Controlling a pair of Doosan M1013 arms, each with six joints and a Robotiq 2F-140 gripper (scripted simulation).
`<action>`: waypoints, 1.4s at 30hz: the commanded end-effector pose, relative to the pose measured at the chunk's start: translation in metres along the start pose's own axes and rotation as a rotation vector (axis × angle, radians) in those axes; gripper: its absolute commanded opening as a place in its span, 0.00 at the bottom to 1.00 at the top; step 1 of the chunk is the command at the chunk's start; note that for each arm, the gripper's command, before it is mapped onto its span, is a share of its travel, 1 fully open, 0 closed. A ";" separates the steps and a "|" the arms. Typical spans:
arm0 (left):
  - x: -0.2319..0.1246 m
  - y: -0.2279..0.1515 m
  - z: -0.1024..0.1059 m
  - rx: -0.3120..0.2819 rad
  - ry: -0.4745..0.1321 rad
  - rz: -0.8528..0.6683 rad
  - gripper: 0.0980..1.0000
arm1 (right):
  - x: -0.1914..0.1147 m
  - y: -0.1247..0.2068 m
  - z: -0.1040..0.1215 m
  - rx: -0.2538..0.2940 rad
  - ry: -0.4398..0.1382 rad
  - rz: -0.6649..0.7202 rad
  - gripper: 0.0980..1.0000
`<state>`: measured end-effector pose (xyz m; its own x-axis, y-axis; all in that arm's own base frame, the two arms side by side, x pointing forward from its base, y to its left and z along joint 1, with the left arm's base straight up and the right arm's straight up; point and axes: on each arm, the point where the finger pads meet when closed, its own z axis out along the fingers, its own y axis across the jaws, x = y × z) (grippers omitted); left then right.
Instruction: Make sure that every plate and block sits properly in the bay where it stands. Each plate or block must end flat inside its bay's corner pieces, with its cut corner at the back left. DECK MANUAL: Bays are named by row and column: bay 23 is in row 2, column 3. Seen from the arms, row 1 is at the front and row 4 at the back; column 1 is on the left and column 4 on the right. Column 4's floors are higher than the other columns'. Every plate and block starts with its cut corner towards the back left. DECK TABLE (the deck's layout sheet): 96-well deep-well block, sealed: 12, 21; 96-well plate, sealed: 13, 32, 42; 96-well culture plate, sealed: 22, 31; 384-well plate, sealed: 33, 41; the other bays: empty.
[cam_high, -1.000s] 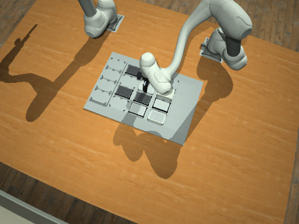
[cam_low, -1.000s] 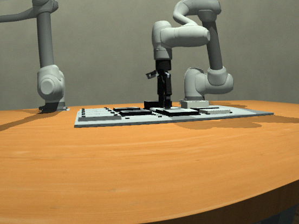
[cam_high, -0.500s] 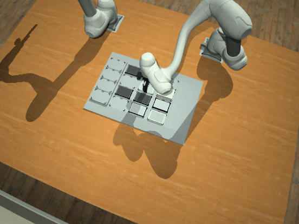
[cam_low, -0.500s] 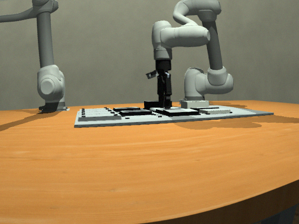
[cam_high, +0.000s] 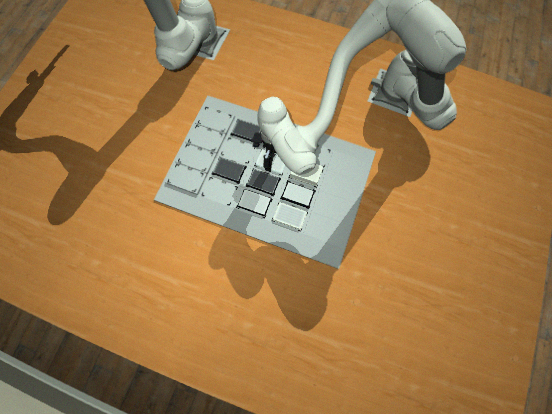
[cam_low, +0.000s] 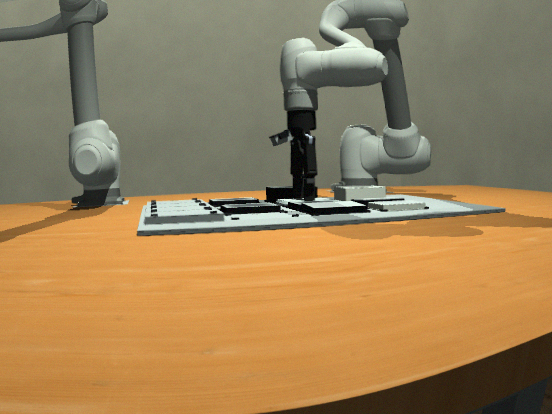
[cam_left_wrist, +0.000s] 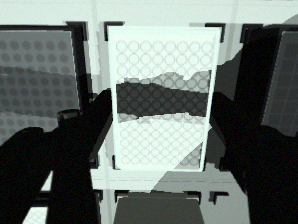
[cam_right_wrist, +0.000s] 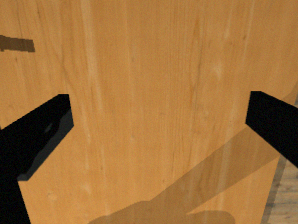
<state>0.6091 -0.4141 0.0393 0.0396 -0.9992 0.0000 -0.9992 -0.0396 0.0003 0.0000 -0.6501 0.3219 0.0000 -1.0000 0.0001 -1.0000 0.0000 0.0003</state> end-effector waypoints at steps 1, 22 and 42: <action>0.000 -0.001 -0.001 0.002 0.001 0.000 0.55 | 0.000 0.000 -0.001 0.000 0.001 0.000 1.00; 0.000 -0.001 -0.001 0.002 0.001 0.000 0.53 | 0.000 0.000 -0.001 0.000 0.001 0.000 1.00; 0.000 -0.001 -0.001 0.002 0.001 0.000 0.00 | 0.000 0.000 -0.001 0.000 0.001 0.000 1.00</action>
<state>0.6091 -0.4141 0.0393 0.0396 -0.9992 0.0000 -0.9992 -0.0396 0.0003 0.0000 -0.6501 0.3219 0.0000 -1.0000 0.0001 -1.0000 0.0000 0.0003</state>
